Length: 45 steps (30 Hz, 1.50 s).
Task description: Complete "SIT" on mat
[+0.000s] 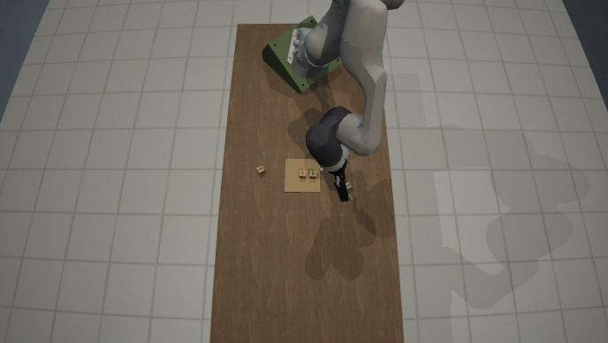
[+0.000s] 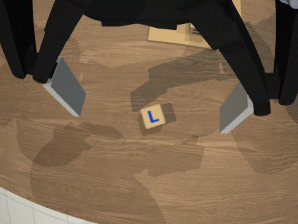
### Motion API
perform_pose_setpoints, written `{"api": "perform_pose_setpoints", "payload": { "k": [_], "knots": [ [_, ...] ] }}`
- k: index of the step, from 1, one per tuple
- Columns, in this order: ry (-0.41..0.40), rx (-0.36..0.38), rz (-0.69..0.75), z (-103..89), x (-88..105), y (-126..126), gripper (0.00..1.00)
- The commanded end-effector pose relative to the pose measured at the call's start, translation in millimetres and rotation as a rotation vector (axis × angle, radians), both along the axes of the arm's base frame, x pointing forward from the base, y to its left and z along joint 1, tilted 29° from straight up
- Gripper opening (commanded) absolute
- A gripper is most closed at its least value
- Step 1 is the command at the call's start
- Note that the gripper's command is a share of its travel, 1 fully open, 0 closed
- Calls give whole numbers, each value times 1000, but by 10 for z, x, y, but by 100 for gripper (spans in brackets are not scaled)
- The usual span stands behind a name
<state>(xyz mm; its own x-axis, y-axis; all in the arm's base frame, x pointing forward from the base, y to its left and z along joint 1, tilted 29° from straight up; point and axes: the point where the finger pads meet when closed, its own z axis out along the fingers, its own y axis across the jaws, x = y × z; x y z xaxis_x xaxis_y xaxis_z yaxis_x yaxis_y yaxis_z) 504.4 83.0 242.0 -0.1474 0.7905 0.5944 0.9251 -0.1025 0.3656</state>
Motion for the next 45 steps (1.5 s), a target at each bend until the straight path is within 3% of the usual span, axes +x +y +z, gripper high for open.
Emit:
{"api": "perform_pose_setpoints", "payload": {
  "k": [1, 6, 8, 27, 45],
  "knots": [
    [4, 1, -5, -13, -3, -3, 100],
    [0, -3, 3, -13, -5, -14, 100],
    [-54, -61, 123, -22, -48, -198, 100],
    [-137, -160, 337, -67, -180, -580, 100],
    [-211, -266, 597, -158, -447, -1130, 100]
  ]
}}
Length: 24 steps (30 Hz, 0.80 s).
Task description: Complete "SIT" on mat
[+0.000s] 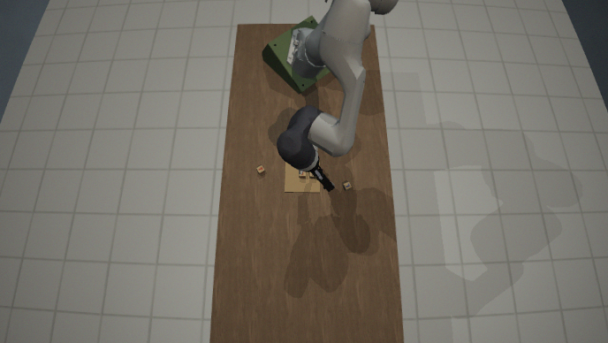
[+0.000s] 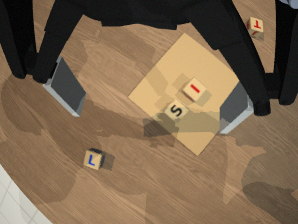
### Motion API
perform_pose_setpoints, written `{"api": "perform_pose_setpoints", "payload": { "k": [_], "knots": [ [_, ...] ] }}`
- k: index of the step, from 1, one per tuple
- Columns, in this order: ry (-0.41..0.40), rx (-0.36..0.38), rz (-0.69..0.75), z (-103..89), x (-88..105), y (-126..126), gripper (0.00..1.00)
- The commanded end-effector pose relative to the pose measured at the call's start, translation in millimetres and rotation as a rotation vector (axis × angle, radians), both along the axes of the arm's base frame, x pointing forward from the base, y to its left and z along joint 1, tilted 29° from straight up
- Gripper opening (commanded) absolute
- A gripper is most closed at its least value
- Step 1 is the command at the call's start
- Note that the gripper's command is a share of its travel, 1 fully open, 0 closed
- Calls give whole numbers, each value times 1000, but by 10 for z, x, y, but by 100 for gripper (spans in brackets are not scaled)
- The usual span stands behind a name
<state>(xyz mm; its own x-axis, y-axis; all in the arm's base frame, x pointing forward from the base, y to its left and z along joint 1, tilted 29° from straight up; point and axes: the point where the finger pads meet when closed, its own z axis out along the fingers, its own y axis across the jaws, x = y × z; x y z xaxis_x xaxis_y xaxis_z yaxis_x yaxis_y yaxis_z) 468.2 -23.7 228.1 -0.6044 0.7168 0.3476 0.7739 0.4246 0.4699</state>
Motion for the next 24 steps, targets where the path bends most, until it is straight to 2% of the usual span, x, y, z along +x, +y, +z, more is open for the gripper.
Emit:
{"api": "perform_pose_setpoints", "payload": {
  "k": [1, 7, 24],
  "knots": [
    [-43, -35, 128, -25, -106, -98, 100],
    [-55, -62, 198, -53, -203, -264, 100],
    [-55, -62, 198, -53, -203, -264, 100]
  ]
}}
